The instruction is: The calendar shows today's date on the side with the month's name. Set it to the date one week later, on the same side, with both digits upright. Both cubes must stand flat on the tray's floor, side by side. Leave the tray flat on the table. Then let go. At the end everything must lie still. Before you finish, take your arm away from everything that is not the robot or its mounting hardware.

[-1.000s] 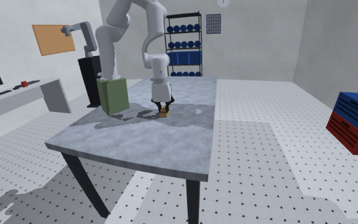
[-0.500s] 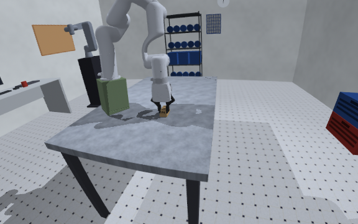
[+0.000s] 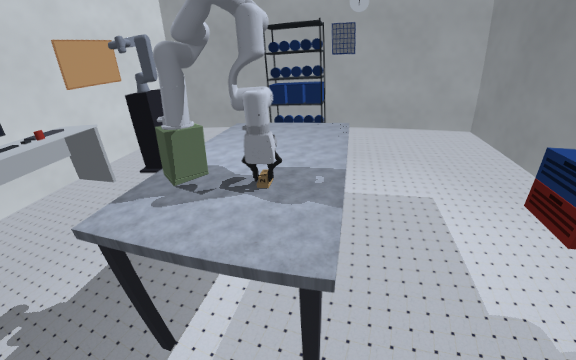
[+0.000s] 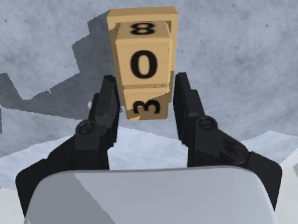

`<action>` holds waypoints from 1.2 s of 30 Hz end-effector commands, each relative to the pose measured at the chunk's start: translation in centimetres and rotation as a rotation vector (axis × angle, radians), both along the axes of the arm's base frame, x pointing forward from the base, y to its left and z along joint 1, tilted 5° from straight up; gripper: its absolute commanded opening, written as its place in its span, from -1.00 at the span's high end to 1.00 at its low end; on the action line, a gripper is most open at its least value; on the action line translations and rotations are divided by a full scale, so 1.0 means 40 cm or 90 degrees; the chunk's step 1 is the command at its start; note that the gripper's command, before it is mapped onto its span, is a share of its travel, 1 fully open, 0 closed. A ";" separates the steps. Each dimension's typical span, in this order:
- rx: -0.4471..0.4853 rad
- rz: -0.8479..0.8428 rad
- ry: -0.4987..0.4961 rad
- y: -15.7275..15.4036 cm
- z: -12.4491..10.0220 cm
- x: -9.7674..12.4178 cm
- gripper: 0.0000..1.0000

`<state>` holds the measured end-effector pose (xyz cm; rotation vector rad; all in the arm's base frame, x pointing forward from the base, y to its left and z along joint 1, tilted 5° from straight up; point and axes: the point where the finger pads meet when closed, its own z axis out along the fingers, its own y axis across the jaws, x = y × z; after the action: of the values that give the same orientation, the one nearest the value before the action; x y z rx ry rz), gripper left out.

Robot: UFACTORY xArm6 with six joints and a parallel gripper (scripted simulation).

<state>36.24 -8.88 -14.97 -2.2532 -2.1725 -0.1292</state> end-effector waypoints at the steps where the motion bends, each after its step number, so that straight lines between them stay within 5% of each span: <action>1: 0.000 0.000 -0.002 -0.001 0.003 0.003 0.05; 36: 0.000 0.000 -0.002 -0.015 0.226 -0.010 0.05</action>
<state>35.76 -9.42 -6.71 -2.2649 -2.1865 -0.1791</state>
